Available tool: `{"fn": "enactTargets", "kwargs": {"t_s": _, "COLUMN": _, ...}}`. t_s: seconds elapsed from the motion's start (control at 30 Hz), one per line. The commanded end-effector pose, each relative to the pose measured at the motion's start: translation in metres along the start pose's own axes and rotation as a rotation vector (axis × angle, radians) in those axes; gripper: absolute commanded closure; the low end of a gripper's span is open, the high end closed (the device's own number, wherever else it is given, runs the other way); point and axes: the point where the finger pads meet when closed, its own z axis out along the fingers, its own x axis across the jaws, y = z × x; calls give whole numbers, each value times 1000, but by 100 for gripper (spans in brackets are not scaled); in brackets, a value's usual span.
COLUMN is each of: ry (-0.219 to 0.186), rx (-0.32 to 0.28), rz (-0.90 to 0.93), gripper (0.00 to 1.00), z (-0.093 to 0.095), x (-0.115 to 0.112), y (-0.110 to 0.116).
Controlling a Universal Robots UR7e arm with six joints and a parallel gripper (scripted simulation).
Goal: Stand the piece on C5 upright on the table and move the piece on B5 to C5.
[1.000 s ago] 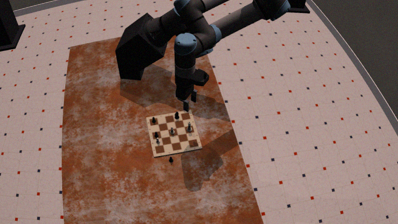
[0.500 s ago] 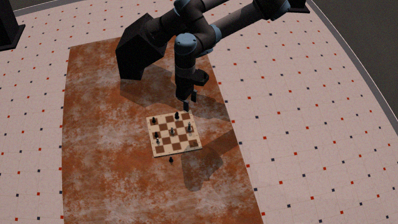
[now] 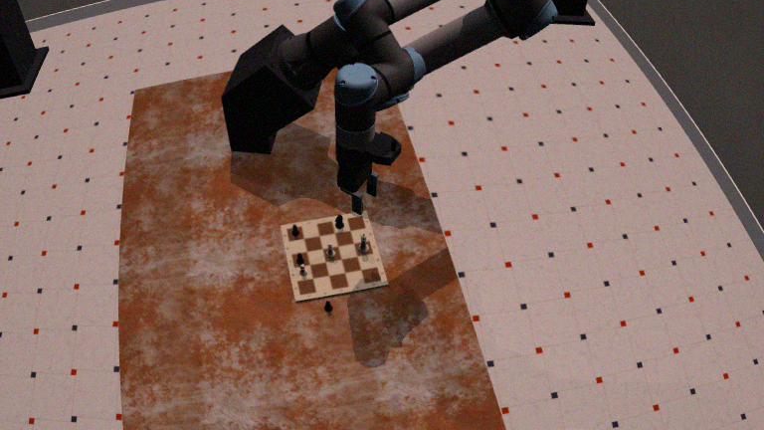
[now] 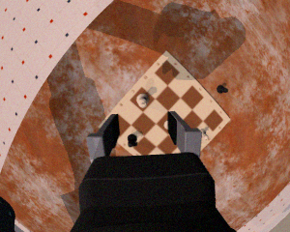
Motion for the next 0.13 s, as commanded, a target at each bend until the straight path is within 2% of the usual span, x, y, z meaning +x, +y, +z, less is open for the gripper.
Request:
{"fn": "enactTargets", "kwargs": {"t_s": 0.0, "ry": 1, "rx": 0, "rz": 0, "gripper": 0, "z": 0, "x": 0, "y": 0}}
{"fn": "enactTargets", "kwargs": {"t_s": 0.1, "ry": 1, "rx": 0, "rz": 0, "gripper": 0, "z": 0, "x": 0, "y": 0}}
